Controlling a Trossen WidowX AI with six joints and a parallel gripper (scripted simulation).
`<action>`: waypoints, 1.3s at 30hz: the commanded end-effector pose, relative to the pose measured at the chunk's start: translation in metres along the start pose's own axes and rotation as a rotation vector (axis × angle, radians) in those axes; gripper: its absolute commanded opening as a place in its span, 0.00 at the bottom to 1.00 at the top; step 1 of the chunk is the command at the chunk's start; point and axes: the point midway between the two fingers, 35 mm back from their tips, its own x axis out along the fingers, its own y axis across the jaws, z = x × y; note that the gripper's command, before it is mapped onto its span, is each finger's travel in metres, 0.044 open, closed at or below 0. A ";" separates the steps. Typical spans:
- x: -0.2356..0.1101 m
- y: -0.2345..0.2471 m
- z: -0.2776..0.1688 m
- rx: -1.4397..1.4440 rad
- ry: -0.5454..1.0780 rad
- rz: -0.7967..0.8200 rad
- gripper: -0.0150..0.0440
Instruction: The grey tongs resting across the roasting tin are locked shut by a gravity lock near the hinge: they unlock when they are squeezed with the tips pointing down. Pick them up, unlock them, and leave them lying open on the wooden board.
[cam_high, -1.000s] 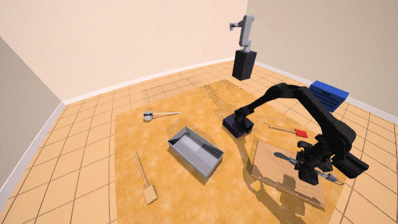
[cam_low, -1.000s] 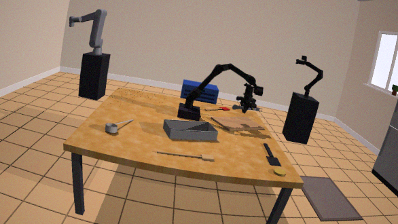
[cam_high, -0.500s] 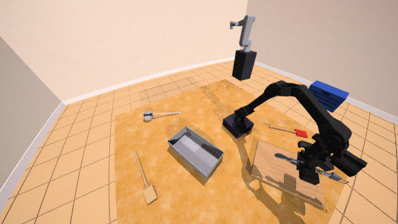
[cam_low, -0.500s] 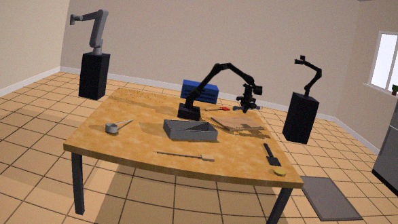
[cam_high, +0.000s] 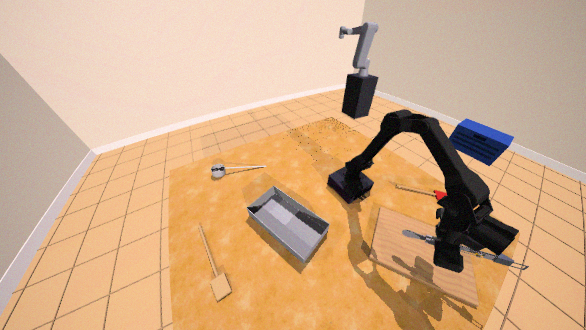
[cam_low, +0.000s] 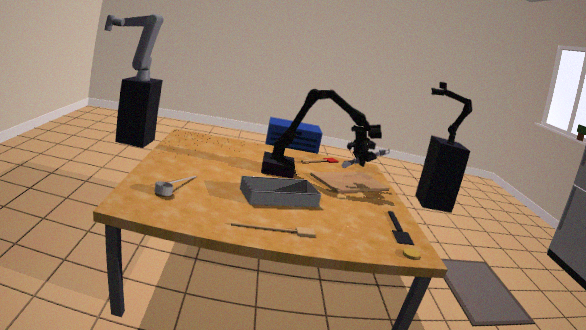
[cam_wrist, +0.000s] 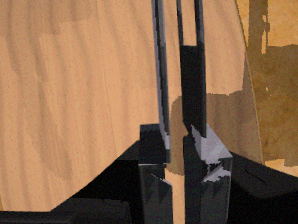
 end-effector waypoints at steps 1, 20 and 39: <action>-0.005 -0.001 0.002 -0.001 -0.102 0.005 0.00; -0.026 0.001 -0.008 -0.041 -0.445 0.006 0.00; -0.039 0.008 -0.016 -0.086 -0.591 -0.003 0.00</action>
